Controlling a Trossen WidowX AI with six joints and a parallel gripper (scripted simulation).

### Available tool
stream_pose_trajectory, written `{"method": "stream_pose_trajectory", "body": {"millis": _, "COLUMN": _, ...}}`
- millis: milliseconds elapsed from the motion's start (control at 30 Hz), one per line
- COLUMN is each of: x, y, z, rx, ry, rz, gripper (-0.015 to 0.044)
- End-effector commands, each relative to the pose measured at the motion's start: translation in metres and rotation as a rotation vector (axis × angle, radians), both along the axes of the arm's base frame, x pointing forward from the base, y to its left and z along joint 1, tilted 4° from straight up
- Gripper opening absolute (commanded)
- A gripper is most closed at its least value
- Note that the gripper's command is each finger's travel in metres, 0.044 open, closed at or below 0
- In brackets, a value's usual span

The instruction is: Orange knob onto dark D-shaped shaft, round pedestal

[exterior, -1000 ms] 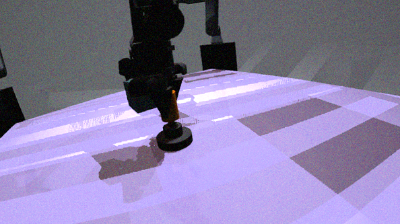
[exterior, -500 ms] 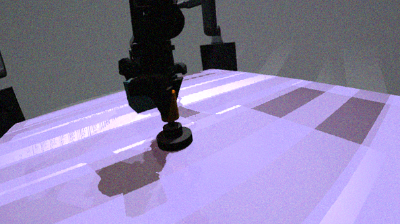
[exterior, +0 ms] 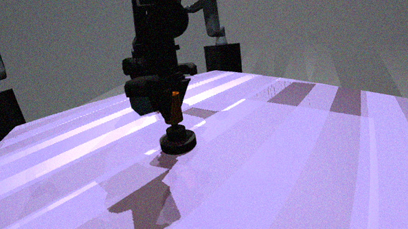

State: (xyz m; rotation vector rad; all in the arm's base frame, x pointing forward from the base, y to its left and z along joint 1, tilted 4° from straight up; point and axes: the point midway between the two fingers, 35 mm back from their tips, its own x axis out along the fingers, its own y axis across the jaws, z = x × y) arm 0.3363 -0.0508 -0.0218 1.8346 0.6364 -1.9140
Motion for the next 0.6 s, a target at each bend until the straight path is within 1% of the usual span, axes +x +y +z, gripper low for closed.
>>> {"method": "stream_pose_trajectory", "body": {"millis": 0, "x": 0.0001, "y": 0.0002, "z": -0.0015, "rx": 0.000, "ry": -0.001, "rz": -0.011, "gripper": 0.0000}}
{"method": "stream_pose_trajectory", "body": {"millis": 567, "x": -0.0043, "y": 0.0011, "z": -0.0032, "rx": 0.000, "ry": -0.001, "rz": -0.011, "gripper": 0.0000}}
